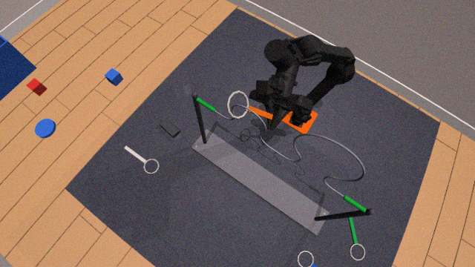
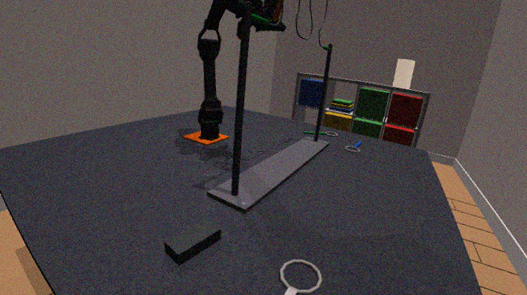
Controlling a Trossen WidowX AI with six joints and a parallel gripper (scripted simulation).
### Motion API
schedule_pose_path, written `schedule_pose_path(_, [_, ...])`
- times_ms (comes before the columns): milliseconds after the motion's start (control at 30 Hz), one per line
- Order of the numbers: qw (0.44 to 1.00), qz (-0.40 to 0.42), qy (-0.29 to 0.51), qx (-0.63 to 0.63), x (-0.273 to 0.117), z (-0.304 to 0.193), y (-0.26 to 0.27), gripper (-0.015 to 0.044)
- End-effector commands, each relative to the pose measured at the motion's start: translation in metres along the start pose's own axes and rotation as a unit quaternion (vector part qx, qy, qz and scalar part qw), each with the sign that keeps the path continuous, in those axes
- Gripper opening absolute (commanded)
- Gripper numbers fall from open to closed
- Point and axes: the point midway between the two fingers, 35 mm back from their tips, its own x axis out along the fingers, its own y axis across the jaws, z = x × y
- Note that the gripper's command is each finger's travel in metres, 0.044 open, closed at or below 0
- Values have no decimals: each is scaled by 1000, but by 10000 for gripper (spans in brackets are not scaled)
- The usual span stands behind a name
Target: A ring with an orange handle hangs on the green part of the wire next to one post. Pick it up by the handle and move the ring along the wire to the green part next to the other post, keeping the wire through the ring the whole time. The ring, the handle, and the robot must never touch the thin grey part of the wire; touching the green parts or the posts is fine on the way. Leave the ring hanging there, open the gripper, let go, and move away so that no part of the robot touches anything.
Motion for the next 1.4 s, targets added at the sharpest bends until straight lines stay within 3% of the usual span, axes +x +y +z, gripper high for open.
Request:
schedule_pose_path(0, [999,-21,-1,-35,1,1,-5,-150])
schedule_pose_path(667, [971,-126,-13,-205,-1,6,-30,-150])
schedule_pose_path(1367, [898,-229,-27,-375,-9,21,-51,-150])
